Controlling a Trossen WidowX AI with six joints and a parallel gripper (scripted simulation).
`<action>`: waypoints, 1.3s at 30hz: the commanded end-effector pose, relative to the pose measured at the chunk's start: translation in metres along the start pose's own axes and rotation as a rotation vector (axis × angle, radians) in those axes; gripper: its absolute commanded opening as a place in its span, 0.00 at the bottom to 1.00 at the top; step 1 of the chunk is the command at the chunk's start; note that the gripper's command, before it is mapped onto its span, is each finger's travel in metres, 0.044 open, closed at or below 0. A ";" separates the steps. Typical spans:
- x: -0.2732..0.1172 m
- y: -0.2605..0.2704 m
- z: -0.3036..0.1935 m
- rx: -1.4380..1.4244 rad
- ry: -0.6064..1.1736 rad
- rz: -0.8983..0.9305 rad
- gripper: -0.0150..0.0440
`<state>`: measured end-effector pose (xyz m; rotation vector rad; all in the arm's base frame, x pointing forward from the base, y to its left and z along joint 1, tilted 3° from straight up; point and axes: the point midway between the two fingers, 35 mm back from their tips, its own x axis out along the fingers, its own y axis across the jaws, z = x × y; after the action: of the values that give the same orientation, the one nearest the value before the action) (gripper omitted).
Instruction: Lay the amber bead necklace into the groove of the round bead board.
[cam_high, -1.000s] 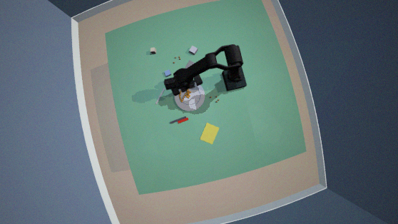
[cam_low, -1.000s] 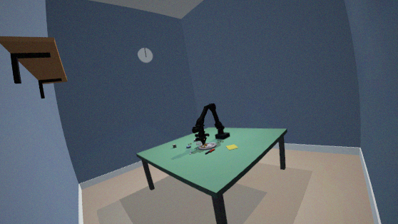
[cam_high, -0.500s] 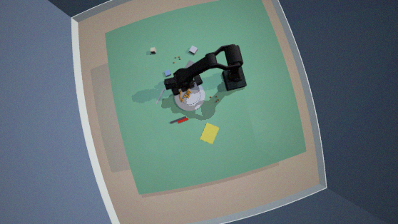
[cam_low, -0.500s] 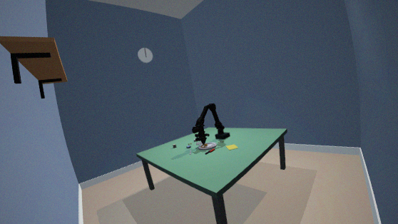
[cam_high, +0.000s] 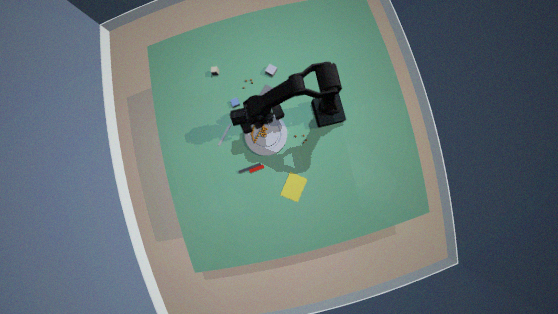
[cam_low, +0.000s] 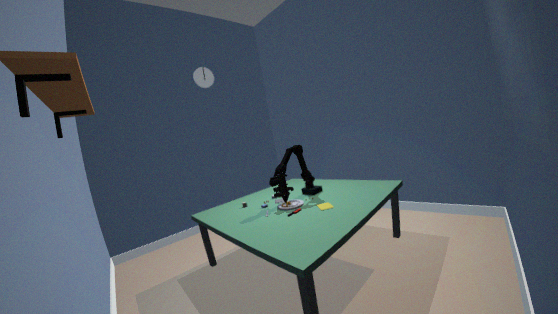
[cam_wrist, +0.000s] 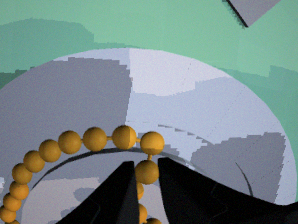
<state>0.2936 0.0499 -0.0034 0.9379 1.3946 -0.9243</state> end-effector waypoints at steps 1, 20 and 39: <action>-0.003 0.000 0.000 -0.004 0.000 0.000 0.25; 0.005 -0.016 0.006 -0.004 -0.001 -0.001 0.25; 0.002 -0.013 0.007 0.002 -0.002 0.010 0.79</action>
<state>0.2838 0.0388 -0.0058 0.9438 1.3863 -0.9197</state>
